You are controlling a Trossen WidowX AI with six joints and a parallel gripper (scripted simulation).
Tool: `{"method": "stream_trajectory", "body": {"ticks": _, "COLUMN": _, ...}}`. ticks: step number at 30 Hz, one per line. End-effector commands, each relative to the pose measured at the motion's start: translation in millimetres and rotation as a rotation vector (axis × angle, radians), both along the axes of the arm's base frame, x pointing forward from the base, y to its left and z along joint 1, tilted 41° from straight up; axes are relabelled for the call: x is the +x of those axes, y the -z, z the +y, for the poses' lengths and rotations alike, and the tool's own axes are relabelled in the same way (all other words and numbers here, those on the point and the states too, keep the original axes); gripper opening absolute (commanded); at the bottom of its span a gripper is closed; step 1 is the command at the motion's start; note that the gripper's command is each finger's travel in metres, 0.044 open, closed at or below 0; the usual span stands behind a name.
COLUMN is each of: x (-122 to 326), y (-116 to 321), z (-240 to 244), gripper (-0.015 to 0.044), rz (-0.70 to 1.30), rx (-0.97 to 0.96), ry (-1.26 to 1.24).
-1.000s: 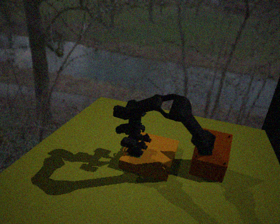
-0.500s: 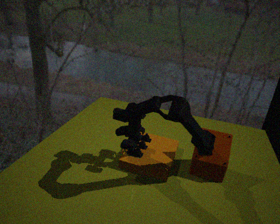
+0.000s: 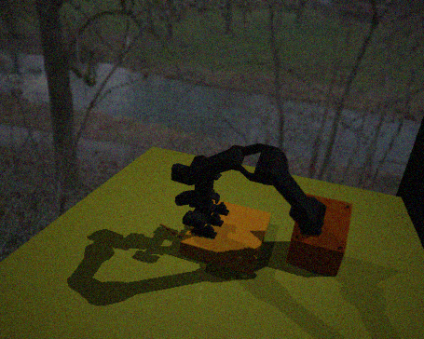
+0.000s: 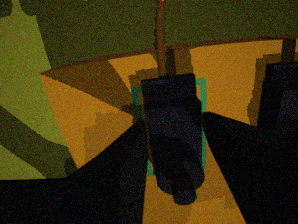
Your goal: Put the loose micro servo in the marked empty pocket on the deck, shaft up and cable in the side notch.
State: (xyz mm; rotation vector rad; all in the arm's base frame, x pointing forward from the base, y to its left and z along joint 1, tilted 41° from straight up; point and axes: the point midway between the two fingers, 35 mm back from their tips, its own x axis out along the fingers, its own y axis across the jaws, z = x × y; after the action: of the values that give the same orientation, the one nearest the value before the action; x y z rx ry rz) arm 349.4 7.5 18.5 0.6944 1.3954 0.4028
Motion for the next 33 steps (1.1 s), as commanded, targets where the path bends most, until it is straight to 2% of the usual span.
{"method": "stream_trajectory", "body": {"ticks": 1, "x": -3, "y": -16, "z": -14, "gripper": 0.0187, "rz": -0.004, "rx": -0.001, "ry": 0.000}}
{"method": "stream_trajectory", "body": {"ticks": 8, "x": -6, "y": -23, "z": -23, "gripper": 0.0187, "rz": -0.004, "rx": -0.002, "ry": 0.000}}
{"method": "stream_trajectory", "body": {"ticks": 12, "x": -27, "y": -32, "z": -29, "gripper": 0.0292, "rz": -0.002, "rx": -0.004, "ry": 0.008}}
{"method": "stream_trajectory", "body": {"ticks": 18, "x": -103, "y": -63, "z": -41, "gripper": 0.0440, "rz": 0.005, "rx": -0.006, "ry": 0.002}}
{"method": "stream_trajectory", "body": {"ticks": 21, "x": -121, "y": -68, "z": -41, "gripper": 0.0440, "rz": 0.006, "rx": -0.003, "ry": 0.000}}
{"method": "stream_trajectory", "body": {"ticks": 28, "x": -121, "y": -70, "z": -42, "gripper": 0.0440, "rz": 0.006, "rx": -0.003, "ry": 0.001}}
{"method": "stream_trajectory", "body": {"ticks": 33, "x": -124, "y": -94, "z": -63, "gripper": 0.0440, "rz": 0.006, "rx": -0.001, "ry": 0.004}}
